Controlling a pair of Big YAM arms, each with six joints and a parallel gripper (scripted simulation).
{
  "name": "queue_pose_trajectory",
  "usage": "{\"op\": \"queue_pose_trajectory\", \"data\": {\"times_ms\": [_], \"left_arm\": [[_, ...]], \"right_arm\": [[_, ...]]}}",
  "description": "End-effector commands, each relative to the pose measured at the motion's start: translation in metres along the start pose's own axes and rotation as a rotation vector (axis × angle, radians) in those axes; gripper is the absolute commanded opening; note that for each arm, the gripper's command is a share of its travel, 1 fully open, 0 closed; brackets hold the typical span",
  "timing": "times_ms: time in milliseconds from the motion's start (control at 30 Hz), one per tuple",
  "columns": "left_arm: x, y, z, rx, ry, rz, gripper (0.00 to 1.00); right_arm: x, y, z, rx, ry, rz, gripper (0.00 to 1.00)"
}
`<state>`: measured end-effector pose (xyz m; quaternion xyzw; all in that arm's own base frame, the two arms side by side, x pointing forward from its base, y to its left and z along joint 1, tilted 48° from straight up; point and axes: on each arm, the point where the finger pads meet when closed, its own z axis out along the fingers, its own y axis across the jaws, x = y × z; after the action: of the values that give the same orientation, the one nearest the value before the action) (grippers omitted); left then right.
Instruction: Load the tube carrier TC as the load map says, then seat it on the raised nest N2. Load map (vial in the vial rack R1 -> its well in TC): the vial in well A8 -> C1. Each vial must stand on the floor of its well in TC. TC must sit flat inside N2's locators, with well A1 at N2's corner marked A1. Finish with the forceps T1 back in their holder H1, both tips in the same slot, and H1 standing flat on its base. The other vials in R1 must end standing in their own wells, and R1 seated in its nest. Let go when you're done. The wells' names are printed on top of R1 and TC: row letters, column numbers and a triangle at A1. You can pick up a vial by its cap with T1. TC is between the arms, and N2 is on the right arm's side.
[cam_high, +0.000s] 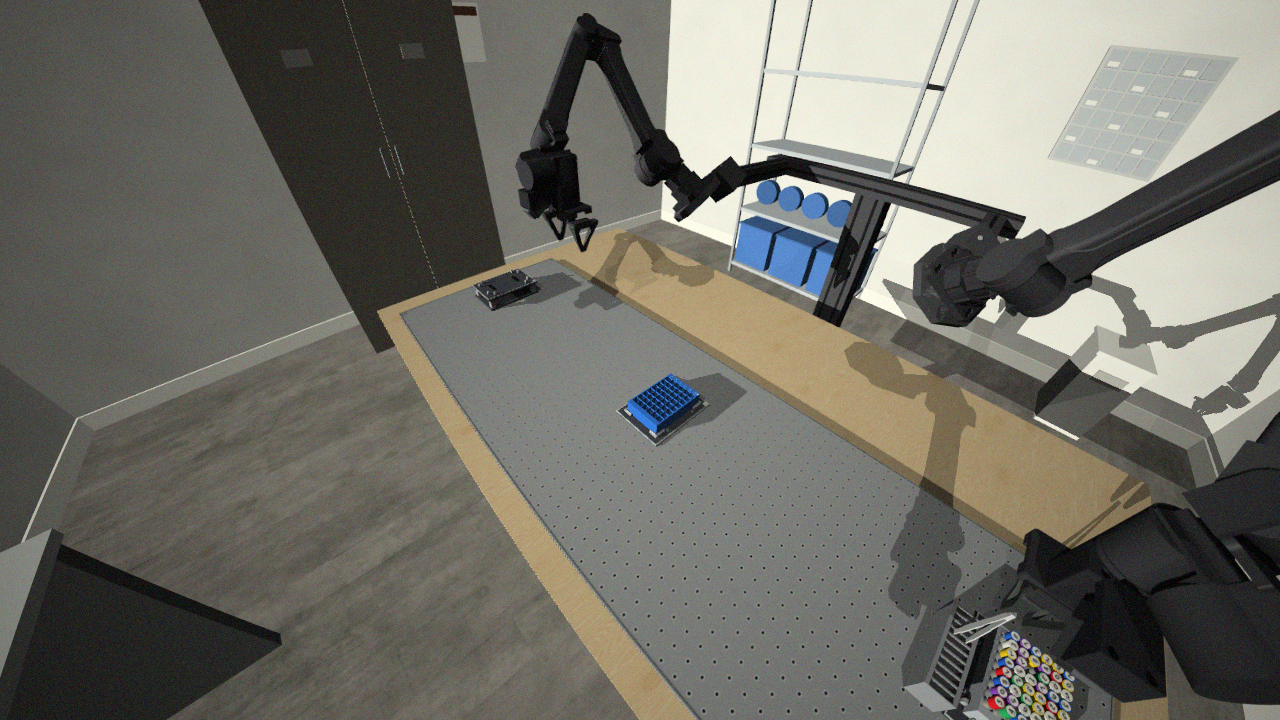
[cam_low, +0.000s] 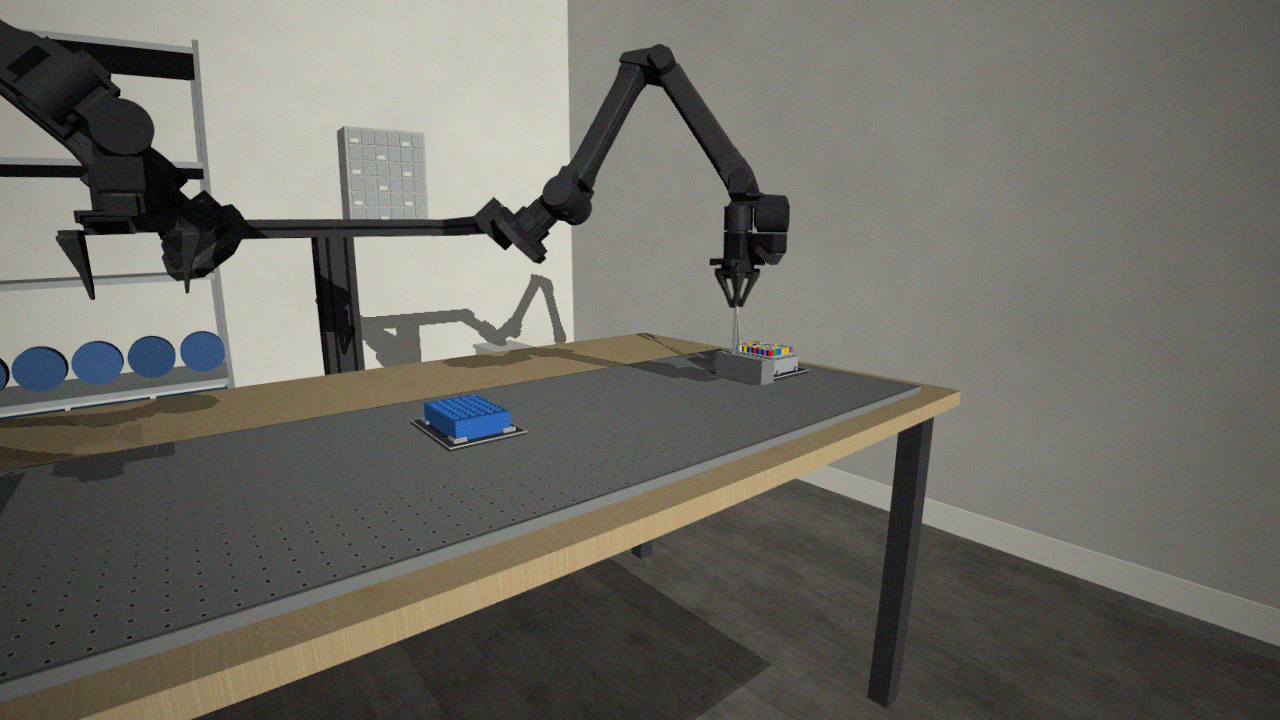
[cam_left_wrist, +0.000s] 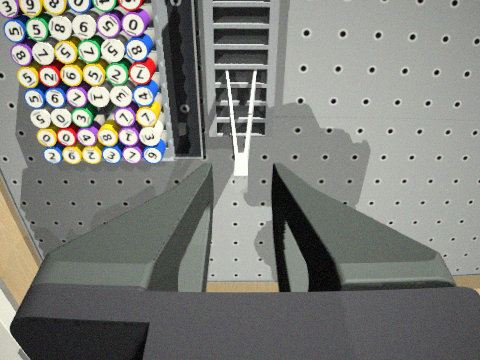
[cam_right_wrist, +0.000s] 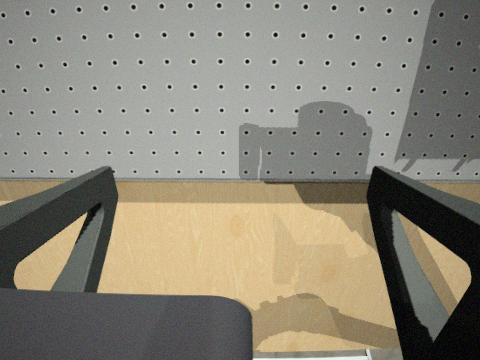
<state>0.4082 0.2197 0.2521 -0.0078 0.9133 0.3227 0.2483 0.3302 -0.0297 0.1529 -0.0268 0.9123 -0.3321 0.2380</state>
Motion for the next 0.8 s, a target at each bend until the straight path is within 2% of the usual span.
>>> {"op": "queue_pose_trajectory", "data": {"times_ms": [0, 167, 267, 333, 767], "left_arm": [[0.003, 0.001, 0.012, -0.004, 0.007, 0.005, 0.24], [0.0, 0.004, 0.019, -0.007, 0.002, 0.003, 0.24], [-0.004, 0.006, 0.012, -0.012, -0.018, 0.001, 0.24], [0.0, 0.004, 0.024, -0.007, 0.001, 0.003, 0.24], [0.002, 0.003, 0.045, -0.006, 0.004, 0.004, 0.24]], "right_arm": [[-0.008, -0.003, -0.004, -0.001, -0.012, 0.017, 1.0], [-0.008, -0.003, -0.004, -0.001, -0.012, 0.017, 1.0], [-0.008, -0.003, -0.004, -0.001, -0.012, 0.017, 1.0], [-0.008, -0.003, -0.004, -0.001, -0.012, 0.017, 1.0], [-0.008, -0.003, -0.004, -0.001, -0.012, 0.017, 1.0]]}}
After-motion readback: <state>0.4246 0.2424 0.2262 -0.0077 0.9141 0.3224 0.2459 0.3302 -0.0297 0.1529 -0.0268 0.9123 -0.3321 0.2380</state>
